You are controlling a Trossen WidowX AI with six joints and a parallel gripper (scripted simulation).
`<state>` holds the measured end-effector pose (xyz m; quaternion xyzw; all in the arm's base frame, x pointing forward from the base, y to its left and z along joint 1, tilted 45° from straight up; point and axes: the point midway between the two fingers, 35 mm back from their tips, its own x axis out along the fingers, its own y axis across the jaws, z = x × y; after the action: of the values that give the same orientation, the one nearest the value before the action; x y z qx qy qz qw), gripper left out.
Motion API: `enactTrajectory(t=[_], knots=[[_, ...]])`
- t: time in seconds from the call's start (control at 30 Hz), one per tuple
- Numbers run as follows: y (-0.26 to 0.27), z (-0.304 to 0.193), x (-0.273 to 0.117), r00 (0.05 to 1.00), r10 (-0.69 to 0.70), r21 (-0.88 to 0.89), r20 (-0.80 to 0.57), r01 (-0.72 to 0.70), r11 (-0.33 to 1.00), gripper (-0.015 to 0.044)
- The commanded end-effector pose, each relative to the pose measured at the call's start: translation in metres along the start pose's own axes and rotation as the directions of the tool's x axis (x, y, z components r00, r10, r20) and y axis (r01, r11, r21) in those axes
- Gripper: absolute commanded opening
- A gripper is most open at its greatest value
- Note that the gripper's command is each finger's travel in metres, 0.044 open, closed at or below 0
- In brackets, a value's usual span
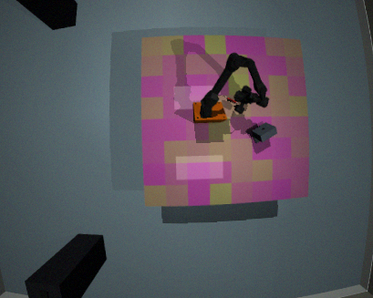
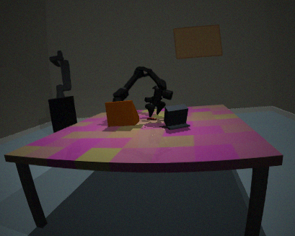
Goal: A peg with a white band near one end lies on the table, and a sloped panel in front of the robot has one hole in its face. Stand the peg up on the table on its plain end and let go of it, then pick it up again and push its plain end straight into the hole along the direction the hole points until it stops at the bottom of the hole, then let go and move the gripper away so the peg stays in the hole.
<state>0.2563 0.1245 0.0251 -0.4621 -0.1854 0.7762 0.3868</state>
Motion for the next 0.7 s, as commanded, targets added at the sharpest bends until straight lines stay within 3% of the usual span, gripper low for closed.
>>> enactTrajectory(t=[0.0, 0.4, 0.67], knots=[[0.002, -0.001, 0.008, 1.0, -0.002, 0.011, 0.011, 0.002, 1.0, 0.044], [0.002, -0.005, 0.024, 1.0, -0.004, 0.003, 0.014, 0.004, 1.0, 0.044], [0.002, -0.005, 0.024, 1.0, -0.004, 0.003, 0.014, 0.004, 1.0, 0.023]])
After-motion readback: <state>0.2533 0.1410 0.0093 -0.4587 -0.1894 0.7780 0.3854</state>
